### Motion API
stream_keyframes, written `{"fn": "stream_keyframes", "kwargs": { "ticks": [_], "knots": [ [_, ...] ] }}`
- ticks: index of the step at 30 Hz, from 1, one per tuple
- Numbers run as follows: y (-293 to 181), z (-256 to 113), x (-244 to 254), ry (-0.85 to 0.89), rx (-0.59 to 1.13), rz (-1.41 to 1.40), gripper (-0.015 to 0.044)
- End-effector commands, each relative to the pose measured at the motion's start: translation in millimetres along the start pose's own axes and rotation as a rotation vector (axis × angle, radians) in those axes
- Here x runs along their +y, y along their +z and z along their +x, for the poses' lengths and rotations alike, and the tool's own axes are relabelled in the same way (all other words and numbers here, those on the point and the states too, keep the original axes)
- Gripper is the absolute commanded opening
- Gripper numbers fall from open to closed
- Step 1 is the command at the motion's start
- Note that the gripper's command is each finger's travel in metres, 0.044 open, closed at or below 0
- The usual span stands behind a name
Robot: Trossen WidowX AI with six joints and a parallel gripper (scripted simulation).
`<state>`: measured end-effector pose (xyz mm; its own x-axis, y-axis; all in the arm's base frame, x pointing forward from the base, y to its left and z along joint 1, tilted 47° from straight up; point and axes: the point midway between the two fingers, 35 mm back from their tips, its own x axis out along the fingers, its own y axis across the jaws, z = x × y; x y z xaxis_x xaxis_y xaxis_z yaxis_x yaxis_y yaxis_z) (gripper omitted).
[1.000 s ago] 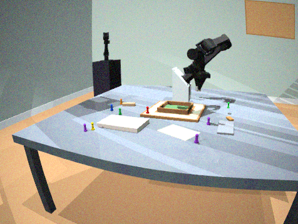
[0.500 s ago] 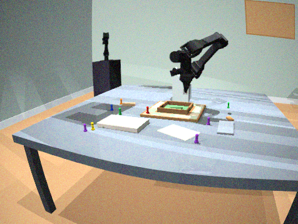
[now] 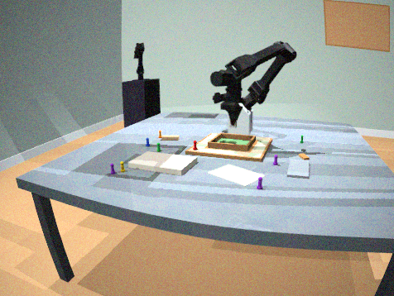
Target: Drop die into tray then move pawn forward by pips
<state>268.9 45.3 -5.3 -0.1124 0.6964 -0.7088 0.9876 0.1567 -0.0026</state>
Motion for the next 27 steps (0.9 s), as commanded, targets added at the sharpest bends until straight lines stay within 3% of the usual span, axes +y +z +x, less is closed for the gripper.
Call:
{"fn": "stream_keyframes", "kwargs": {
  "ticks": [1, 13, 23, 27],
  "knots": [
    [1.9, 6.3, -3.6, -0.045, -0.081, 0.01, 0.0],
    [5.2, 14.5, -11.0, -0.108, -0.469, 0.015, 0.0],
    [6.2, 15.5, -10.7, -0.021, -0.781, 0.011, 0.0],
    [5.7, 15.1, -10.2, 0.002, -0.822, 0.01, 0.0]
  ]
}}
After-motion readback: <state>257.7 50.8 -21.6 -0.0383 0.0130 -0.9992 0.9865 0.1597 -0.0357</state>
